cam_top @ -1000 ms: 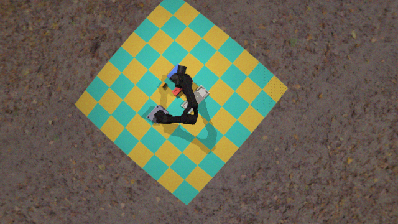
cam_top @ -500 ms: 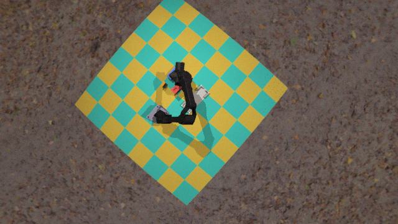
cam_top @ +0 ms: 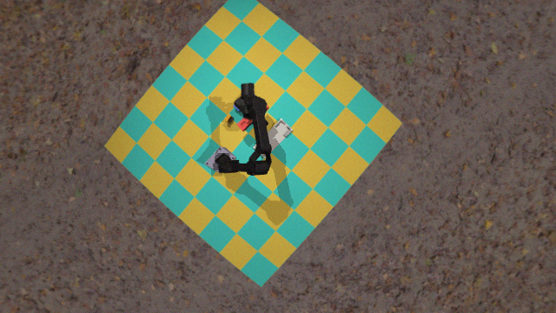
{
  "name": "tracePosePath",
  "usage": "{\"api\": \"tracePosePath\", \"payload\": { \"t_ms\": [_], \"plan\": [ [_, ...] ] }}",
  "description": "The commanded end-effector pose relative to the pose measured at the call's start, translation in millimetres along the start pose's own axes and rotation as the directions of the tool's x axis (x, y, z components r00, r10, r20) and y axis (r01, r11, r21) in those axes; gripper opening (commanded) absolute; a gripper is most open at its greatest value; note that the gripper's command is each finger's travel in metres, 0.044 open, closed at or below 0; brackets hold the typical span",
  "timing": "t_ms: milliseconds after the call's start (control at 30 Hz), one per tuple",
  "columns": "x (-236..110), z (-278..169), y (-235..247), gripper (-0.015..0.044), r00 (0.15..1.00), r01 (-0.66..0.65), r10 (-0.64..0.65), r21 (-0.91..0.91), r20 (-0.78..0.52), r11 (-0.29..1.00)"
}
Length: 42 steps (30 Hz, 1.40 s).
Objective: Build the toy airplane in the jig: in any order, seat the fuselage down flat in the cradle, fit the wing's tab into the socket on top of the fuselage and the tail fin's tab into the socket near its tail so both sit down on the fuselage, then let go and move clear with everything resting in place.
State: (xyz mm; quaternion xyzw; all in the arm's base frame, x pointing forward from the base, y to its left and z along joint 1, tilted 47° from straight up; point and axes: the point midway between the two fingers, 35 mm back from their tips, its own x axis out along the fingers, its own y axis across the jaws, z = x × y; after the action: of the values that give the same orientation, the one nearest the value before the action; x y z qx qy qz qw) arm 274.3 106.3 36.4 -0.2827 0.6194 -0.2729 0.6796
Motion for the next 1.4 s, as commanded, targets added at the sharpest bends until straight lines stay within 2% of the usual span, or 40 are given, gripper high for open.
{"api": "tracePosePath", "payload": {
  "t_ms": [0, 300, 1367],
  "plan": [
    [-15.8, -1.4, 0.5, 0.0000, 1.000, -0.006, 0.006, 0.003, 0.004, 1.000],
    [-29.1, -3.5, -3.2, 0.0000, 1.000, -0.004, 0.004, 0.002, 0.003, 1.000],
    [15.2, 11.6, -96.2, 0.0000, 1.000, -0.017, 0.017, -0.065, 0.006, 0.998]
  ]
}}
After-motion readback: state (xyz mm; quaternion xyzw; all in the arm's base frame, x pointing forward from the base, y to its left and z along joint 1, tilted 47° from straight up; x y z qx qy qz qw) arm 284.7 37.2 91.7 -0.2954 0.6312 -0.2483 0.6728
